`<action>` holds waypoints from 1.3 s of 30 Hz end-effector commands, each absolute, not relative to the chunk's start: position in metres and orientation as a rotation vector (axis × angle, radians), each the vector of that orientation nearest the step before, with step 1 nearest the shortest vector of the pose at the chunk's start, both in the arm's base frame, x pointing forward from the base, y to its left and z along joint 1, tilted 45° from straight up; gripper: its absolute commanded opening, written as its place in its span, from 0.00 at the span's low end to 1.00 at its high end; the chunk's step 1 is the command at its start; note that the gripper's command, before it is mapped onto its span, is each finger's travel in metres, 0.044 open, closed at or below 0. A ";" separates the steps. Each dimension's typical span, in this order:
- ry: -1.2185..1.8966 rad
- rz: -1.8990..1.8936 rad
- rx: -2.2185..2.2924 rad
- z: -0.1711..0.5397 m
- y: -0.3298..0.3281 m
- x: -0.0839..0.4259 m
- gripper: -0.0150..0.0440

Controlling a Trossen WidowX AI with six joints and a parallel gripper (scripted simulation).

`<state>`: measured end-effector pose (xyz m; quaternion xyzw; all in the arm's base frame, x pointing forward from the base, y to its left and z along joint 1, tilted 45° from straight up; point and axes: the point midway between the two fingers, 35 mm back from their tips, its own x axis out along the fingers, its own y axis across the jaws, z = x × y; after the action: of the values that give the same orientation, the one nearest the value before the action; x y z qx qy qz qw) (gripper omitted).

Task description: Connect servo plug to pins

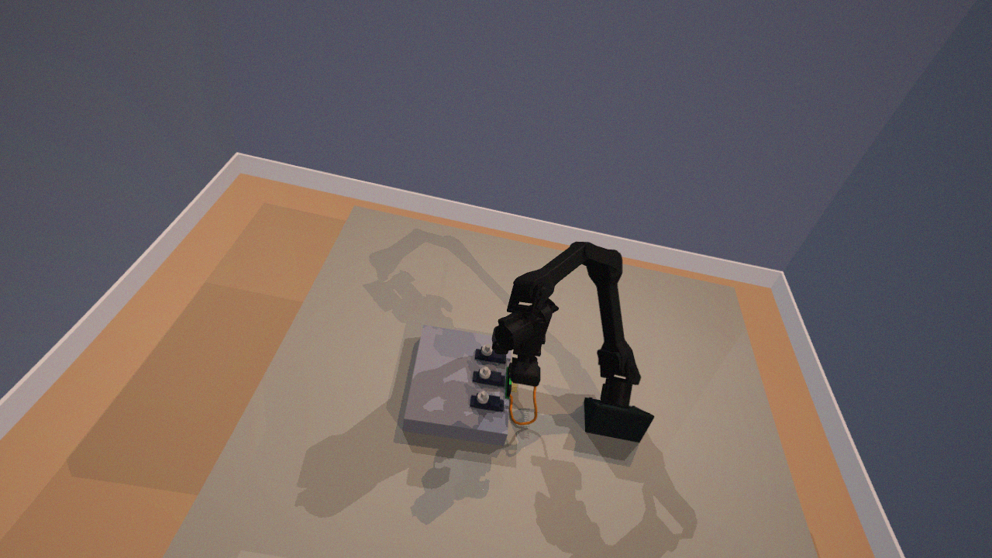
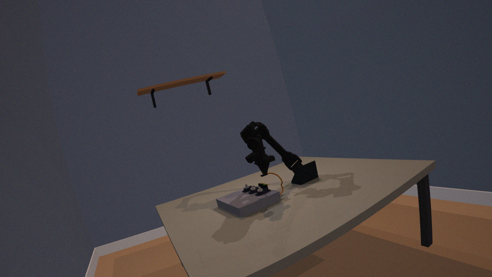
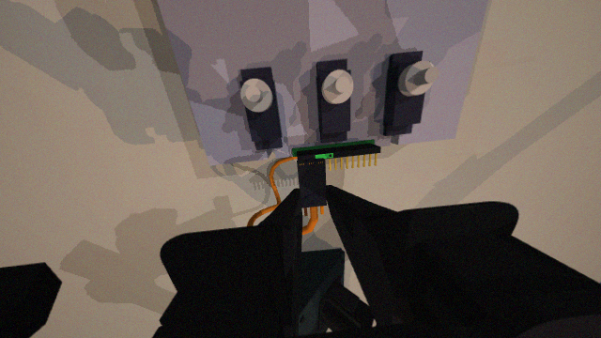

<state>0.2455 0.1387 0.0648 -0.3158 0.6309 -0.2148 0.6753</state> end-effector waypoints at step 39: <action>1.430 -0.479 -0.729 0.036 0.071 0.187 0.25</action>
<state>0.1841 0.0732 0.0372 -0.3195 0.6346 -0.2122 0.6710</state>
